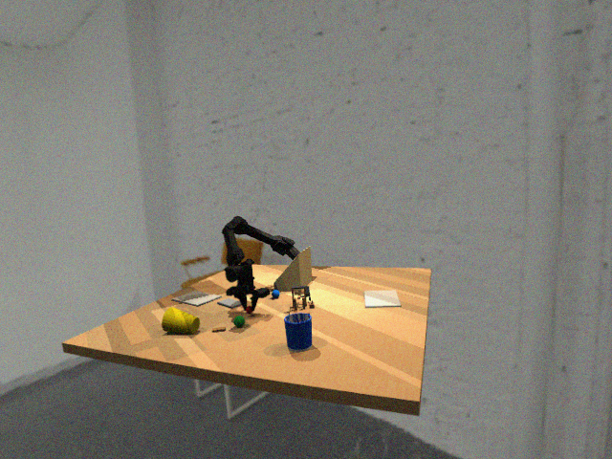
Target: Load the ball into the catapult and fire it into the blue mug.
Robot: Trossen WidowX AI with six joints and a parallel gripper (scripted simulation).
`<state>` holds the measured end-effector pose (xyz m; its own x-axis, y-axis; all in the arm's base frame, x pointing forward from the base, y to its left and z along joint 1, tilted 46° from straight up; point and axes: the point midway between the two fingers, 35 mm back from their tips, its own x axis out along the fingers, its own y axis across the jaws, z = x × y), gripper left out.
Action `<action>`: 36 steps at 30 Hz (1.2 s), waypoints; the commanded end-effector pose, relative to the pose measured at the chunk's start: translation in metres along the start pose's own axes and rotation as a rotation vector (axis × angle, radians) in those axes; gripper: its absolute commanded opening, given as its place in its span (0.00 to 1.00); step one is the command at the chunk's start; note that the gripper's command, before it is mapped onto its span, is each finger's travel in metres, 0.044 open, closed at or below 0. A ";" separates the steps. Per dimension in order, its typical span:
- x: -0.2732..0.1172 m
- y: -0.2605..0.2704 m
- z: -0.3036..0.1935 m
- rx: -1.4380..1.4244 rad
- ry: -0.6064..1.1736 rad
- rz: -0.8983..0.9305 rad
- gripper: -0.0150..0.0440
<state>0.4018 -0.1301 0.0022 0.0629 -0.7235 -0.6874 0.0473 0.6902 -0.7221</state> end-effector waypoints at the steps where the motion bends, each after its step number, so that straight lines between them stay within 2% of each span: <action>1: 0.001 0.001 0.000 -0.005 -0.001 0.003 0.45; 5: 0.001 0.001 0.000 -0.005 -0.001 0.003 0.41; 8: -0.004 0.001 0.001 -0.005 -0.001 0.004 0.27; 9: -0.010 0.001 0.002 -0.004 -0.001 0.005 0.25; 24: -0.120 -0.004 0.004 -0.004 -0.001 0.008 0.25; 30: -0.125 -0.002 0.002 -0.008 0.002 0.009 0.25; 36: -0.115 0.055 -0.022 -0.106 0.073 0.032 0.25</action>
<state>0.3905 -0.0289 0.0707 0.0400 -0.7092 -0.7038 0.0089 0.7046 -0.7095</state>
